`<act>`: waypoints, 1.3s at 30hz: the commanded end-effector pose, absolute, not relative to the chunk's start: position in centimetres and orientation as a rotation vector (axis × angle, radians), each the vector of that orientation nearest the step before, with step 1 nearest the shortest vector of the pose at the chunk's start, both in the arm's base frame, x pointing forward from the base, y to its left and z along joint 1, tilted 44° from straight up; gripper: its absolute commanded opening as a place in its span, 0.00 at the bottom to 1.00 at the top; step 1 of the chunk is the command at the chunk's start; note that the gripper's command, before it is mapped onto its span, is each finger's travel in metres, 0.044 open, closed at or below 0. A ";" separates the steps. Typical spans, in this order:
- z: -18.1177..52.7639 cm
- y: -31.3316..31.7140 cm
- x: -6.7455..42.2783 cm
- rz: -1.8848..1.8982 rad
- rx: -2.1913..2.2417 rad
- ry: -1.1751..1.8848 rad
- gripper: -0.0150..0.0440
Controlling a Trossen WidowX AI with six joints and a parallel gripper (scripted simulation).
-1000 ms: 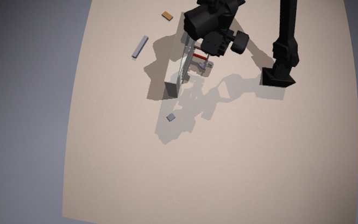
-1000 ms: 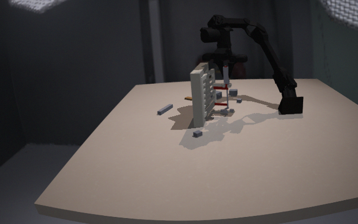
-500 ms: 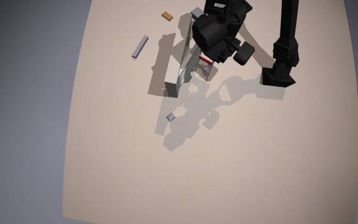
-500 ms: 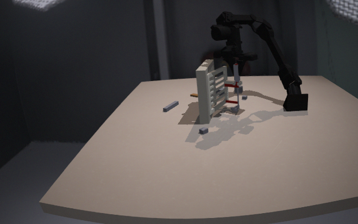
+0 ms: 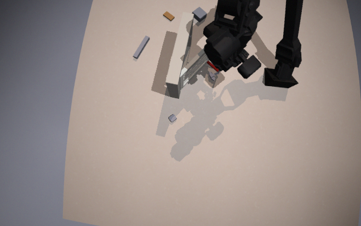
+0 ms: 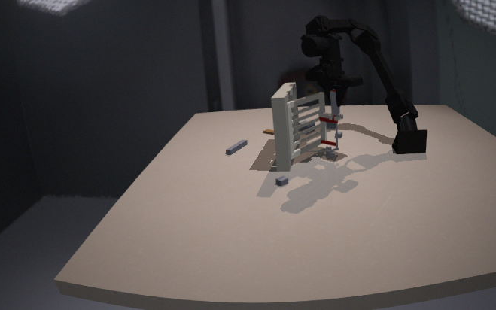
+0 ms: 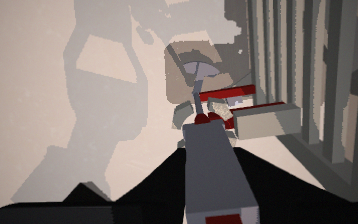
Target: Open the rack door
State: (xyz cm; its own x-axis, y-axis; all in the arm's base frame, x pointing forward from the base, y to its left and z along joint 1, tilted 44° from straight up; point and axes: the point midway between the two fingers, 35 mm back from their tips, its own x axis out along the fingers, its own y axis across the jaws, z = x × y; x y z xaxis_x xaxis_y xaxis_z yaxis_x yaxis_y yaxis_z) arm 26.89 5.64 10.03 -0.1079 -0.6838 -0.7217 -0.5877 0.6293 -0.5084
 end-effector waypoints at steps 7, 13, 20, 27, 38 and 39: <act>8.6 7.2 26.2 -0.258 -0.907 1.741 0.27; 7.7 8.2 25.8 -0.331 -0.843 1.716 0.27; 6.5 9.5 25.5 -0.420 -0.762 1.682 0.27; 5.3 10.8 25.5 -0.508 -0.679 1.644 0.27; 3.3 13.0 25.7 -0.648 -0.542 1.575 0.27; 3.1 13.2 25.8 -0.662 -0.529 1.568 0.27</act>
